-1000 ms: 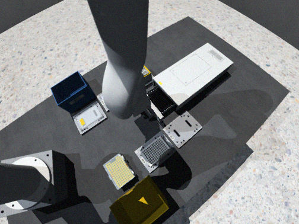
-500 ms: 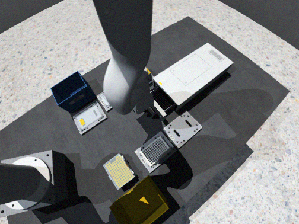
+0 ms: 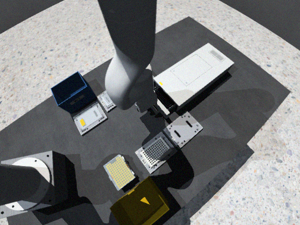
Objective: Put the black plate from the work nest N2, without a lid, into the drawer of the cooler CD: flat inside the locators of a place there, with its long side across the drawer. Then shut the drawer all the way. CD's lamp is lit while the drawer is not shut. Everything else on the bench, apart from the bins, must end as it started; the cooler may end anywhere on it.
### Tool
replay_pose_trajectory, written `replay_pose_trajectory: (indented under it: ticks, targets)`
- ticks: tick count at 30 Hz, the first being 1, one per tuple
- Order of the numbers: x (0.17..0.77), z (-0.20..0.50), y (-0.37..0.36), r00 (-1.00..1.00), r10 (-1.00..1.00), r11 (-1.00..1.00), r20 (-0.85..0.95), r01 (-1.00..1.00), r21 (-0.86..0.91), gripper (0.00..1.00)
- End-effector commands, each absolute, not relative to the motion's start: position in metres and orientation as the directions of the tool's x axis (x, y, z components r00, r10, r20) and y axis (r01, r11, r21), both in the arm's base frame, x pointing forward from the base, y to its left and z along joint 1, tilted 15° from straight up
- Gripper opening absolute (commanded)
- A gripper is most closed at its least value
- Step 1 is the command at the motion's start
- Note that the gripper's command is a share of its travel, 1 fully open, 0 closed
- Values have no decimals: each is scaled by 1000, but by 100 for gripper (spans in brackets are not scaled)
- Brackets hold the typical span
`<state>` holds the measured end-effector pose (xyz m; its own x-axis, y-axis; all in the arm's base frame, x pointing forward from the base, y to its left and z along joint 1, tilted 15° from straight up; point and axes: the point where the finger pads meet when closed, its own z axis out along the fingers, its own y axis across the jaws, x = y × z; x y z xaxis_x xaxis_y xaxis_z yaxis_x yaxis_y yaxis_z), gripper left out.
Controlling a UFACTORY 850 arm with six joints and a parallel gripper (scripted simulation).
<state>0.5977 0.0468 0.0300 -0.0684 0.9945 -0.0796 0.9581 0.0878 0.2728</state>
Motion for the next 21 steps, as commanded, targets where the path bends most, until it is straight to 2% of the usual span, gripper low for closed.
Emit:
replay_pose_trajectory:
  ticks: [1, 21]
  targets:
    - [605, 33, 48, -68, 994, 87, -87, 967, 239, 0]
    - [633, 39, 50, -68, 994, 87, -87, 967, 239, 0]
